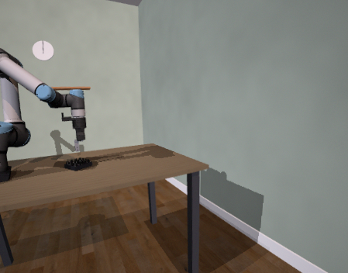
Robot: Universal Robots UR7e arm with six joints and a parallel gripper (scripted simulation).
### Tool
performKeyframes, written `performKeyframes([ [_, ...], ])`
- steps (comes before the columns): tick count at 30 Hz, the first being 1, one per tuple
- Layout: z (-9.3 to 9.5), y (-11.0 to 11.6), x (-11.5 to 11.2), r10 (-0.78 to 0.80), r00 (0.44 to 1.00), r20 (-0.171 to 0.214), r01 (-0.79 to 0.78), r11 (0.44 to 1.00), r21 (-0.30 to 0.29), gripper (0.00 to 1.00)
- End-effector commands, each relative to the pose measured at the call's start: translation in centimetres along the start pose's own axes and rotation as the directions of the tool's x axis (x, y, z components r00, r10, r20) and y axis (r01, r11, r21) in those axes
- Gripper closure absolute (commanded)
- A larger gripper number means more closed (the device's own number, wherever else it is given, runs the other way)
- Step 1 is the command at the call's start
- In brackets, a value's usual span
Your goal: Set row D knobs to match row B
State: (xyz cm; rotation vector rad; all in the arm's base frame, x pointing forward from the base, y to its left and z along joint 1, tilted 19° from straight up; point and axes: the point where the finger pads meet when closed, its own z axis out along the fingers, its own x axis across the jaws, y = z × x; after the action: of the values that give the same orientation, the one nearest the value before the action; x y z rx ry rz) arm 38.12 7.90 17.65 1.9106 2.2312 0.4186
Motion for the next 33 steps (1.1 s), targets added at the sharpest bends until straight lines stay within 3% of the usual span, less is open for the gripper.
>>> performKeyframes([
  [1, -0.2, 0.11, -0.06, -0.156, 0.988, -0.005, 0.156, 0.988, -0.003, 0.54],
  [14, -0.55, 0.45, -0.11, -0.442, 0.897, -0.004, 0.442, 0.897, -0.004, 0.54],
  [20, -0.72, 0.69, -0.11, -0.567, 0.824, -0.004, 0.567, 0.824, -0.005, 0.54],
  [26, -0.8, 0.82, -0.09, -0.624, 0.781, -0.003, 0.624, 0.781, -0.005, 0.54],
  [33, -0.82, 0.85, -0.09, -0.637, 0.771, -0.003, 0.637, 0.771, -0.005, 0.54],
])
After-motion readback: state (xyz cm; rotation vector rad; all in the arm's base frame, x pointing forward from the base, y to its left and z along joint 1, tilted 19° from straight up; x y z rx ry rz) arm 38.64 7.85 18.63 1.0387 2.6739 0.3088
